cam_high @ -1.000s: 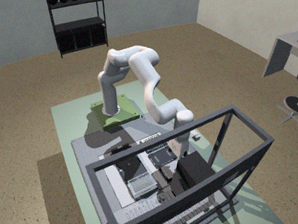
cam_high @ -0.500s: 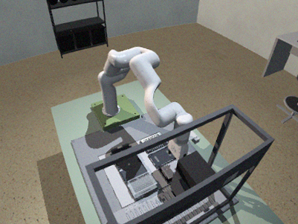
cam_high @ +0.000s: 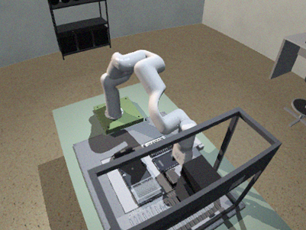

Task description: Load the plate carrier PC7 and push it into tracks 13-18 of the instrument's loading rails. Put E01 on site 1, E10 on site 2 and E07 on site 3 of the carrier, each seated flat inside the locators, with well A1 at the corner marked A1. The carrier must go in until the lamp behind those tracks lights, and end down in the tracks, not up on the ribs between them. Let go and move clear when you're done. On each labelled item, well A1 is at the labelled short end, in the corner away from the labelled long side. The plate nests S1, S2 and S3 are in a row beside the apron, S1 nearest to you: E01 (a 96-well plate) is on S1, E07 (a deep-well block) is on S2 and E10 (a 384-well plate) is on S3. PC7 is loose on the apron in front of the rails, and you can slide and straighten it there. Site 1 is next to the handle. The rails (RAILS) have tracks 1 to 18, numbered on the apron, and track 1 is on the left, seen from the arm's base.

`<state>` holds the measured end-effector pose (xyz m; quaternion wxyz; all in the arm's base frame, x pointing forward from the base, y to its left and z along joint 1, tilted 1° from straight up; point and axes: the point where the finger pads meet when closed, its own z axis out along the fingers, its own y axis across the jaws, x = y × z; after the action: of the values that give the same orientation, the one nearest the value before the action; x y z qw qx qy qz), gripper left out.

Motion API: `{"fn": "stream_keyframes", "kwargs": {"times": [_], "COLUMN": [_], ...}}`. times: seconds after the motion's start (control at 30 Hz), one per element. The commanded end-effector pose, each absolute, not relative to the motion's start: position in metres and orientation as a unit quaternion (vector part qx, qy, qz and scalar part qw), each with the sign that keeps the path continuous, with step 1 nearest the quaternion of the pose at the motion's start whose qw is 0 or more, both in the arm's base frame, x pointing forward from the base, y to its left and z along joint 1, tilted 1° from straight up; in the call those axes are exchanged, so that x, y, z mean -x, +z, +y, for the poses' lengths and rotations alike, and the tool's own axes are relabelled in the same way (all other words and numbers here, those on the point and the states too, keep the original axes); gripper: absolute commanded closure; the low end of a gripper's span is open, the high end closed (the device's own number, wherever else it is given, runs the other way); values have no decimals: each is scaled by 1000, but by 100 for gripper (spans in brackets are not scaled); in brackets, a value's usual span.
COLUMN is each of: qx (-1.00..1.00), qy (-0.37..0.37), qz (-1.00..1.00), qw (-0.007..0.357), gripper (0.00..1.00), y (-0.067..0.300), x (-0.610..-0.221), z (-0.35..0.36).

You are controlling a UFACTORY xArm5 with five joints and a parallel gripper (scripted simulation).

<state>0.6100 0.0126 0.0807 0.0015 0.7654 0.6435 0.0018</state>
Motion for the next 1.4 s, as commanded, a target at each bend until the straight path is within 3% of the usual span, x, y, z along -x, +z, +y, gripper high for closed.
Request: {"fn": "stream_keyframes", "kwargs": {"times": [0.0,0.97,1.37], "qx": [-765,-765,-765], "qy": [10,10,10], "qz": [644,644,644], "qw": [-4,-4,-4], "gripper": [0,0,0], "y": [77,32,32], "x": [-612,-612,-612], "z": [13,14,14]}}
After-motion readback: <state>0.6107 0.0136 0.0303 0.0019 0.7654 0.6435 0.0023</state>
